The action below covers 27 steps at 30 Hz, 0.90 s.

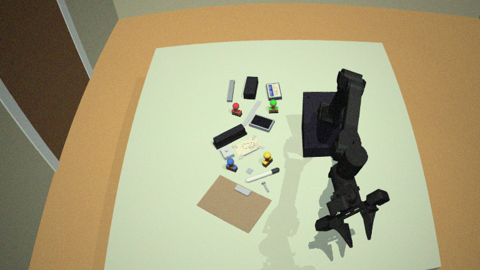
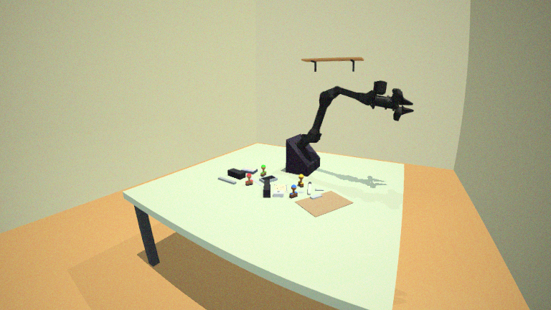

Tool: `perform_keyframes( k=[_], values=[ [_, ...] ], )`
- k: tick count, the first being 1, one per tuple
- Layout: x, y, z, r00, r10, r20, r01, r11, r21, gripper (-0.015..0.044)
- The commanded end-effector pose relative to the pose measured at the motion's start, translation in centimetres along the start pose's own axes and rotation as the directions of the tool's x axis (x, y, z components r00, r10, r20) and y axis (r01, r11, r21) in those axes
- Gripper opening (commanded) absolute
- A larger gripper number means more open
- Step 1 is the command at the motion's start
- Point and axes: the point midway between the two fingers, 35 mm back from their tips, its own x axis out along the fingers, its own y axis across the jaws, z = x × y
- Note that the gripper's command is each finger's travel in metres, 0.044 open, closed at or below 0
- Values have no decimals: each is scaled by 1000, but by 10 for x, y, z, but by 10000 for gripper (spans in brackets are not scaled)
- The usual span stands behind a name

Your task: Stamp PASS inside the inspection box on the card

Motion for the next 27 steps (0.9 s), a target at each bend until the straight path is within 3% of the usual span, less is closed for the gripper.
perform_keyframes(
  k=[1,13,20,27],
  values=[
    [5,-55,-11,990,-139,-31,137,988,-69,228],
    [-22,-186,-16,893,-445,-68,424,882,-208,228],
    [-81,-300,-20,716,-689,-110,634,708,-312,228],
    [-173,-389,-17,478,-868,-136,783,491,-383,228]
  ],
)
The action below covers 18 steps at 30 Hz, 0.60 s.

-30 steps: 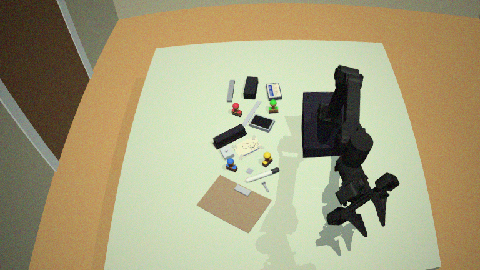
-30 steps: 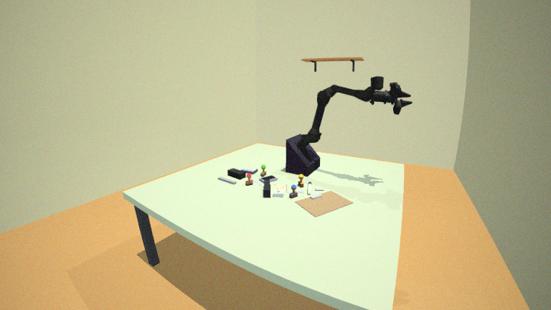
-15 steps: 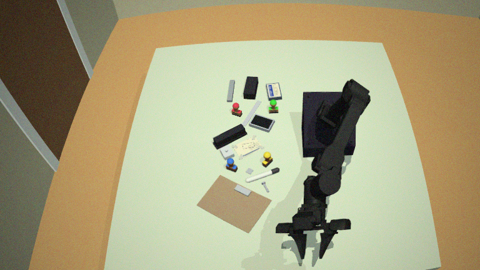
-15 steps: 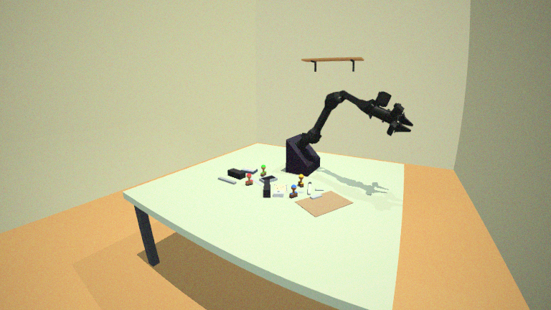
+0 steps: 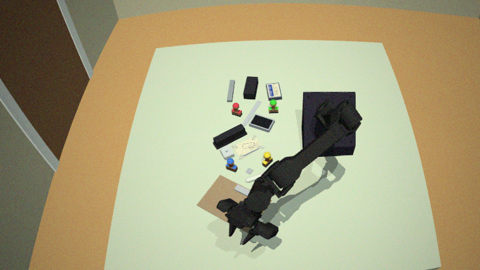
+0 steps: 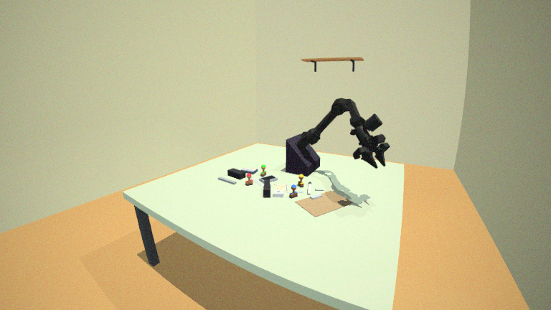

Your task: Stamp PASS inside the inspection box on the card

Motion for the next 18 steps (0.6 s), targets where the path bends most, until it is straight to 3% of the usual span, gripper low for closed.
perform_keyframes(
  k=[1,9,18],
  values=[
    [1,-66,-23,987,-145,-73,144,989,-20,228],
    [-25,-193,-81,895,-372,-246,371,927,-52,228],
    [-99,-312,-165,728,-502,-467,544,837,-53,228]
  ],
)
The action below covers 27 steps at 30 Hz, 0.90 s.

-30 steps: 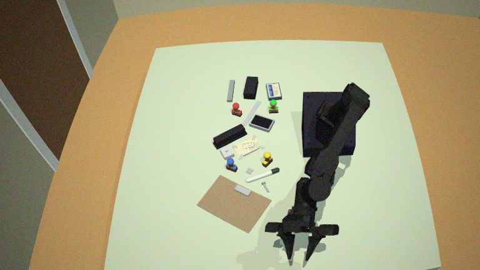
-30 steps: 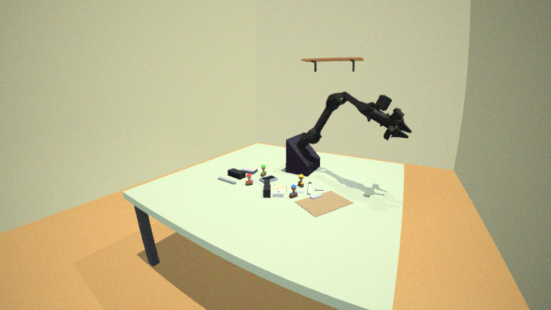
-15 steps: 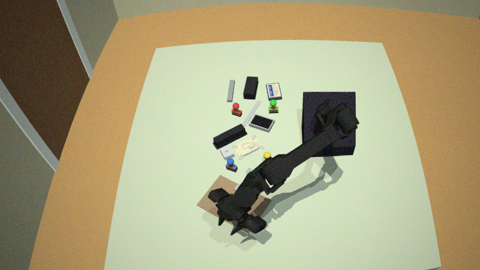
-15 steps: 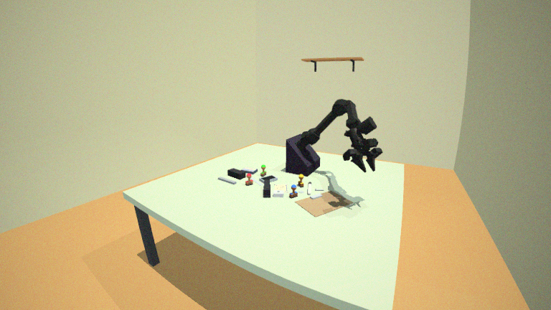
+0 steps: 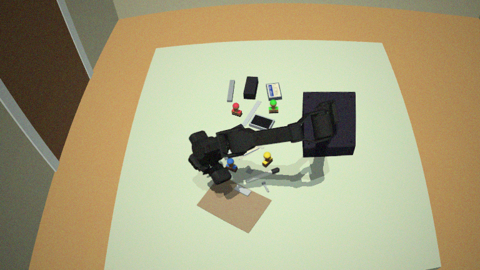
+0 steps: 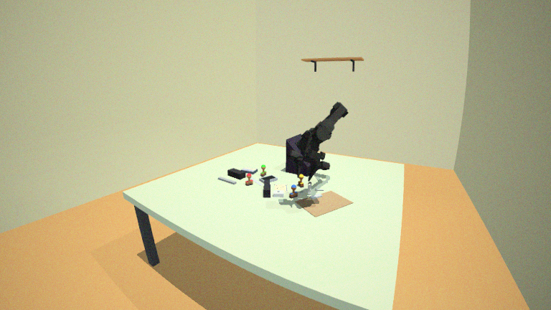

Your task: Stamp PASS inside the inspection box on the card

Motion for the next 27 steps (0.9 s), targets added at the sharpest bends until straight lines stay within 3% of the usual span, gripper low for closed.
perform_keyframes(
  k=[1,7,14,21,27],
  values=[
    [7,-53,-46,992,-53,-115,58,998,38,228],
    [1,-124,-124,955,-90,-281,125,986,107,228],
    [-26,-180,-230,893,-22,-450,145,960,240,228],
    [-66,-190,-339,836,156,-526,124,880,458,228],
    [-91,-171,-400,826,315,-468,33,801,598,228]
  ],
)
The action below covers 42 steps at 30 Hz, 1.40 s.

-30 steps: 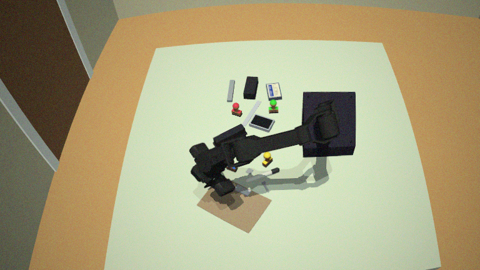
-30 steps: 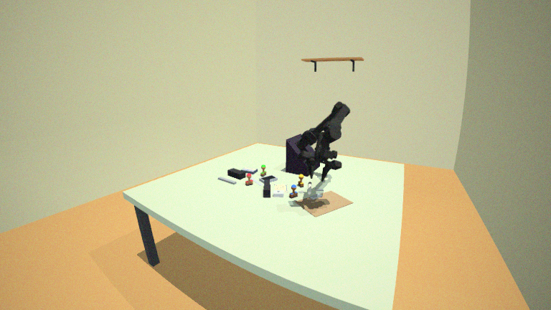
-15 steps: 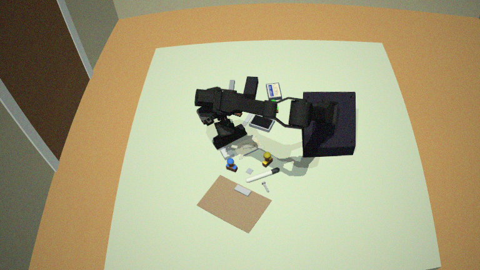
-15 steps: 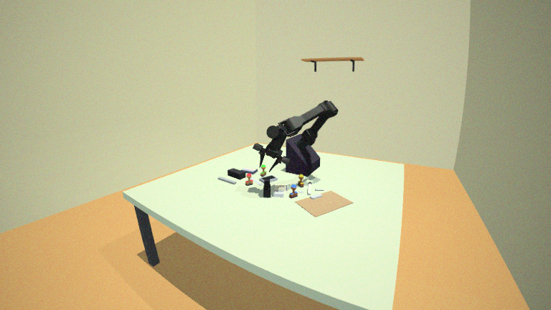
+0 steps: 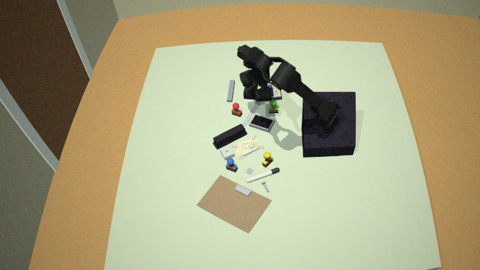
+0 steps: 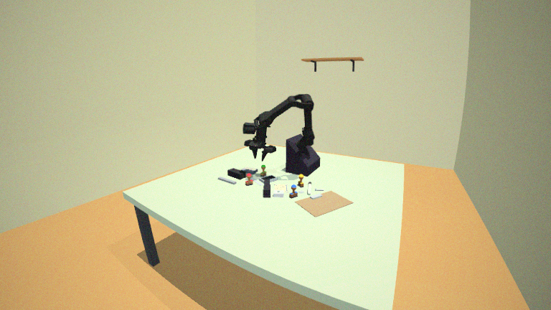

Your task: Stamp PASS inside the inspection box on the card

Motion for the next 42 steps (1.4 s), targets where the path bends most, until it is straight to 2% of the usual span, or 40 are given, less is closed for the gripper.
perform_keyframes(
  k=[1,11,42],
  values=[
    [9,1,-32,995,103,-11,-103,994,29,228],
    [13,6,-36,992,124,-9,-123,992,33,228],
    [64,11,-37,992,124,-9,-124,992,33,228]
  ],
)
